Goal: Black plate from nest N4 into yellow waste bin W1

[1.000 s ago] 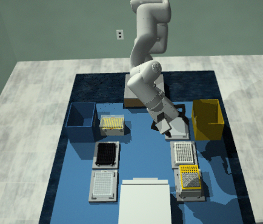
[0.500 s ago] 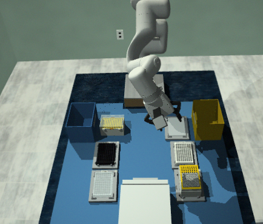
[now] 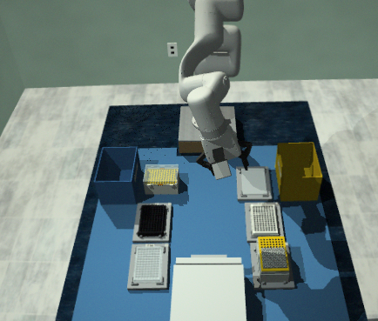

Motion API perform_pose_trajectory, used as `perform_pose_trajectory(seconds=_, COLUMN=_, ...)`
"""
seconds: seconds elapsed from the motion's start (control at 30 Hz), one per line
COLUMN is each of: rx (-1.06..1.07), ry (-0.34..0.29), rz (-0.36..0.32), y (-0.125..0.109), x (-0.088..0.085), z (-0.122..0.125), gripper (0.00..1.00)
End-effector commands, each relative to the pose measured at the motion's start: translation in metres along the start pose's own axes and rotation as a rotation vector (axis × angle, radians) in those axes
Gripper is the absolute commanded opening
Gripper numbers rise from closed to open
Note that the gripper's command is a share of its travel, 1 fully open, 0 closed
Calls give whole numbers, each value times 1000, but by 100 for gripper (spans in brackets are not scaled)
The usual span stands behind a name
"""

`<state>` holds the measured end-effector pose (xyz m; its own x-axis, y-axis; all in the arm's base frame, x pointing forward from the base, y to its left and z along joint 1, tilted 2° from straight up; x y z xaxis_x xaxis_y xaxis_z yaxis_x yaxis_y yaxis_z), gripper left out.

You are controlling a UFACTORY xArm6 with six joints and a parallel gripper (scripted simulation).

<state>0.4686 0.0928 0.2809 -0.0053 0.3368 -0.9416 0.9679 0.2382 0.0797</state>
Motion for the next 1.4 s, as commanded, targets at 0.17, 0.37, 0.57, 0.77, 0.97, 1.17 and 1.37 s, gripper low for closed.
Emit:
perform_pose_trajectory(seconds=0.17, rx=24, ry=-124, rz=-45, y=-19, x=-10, z=11, gripper=100)
perform_pose_trajectory(seconds=0.37, rx=45, ry=-224, rz=-73, y=-30, x=-16, z=18, gripper=100)
perform_pose_trajectory(seconds=0.57, rx=63, ry=-302, rz=-90, y=-40, x=-22, z=25, gripper=100)
perform_pose_trajectory(seconds=0.77, rx=63, ry=-303, rz=-90, y=-45, x=-25, z=31, gripper=100)
perform_pose_trajectory(seconds=0.97, rx=63, ry=-303, rz=-90, y=-45, x=-25, z=31, gripper=100)
perform_pose_trajectory(seconds=1.17, rx=63, ry=-303, rz=-90, y=-45, x=-25, z=31, gripper=100)
perform_pose_trajectory(seconds=1.37, rx=62, ry=-303, rz=-90, y=-43, x=-21, z=56, gripper=100)
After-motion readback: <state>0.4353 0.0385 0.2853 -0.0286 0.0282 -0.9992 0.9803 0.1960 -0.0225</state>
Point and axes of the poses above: the point where the finger pads meet when closed, its own x axis out along the fingers, its own z axis across the jaws, y = z × x, the point moved 10 cm from there along -x, back along the fingers, and after that the axes turned 4 degrees about -x, right-handed, at the moved point
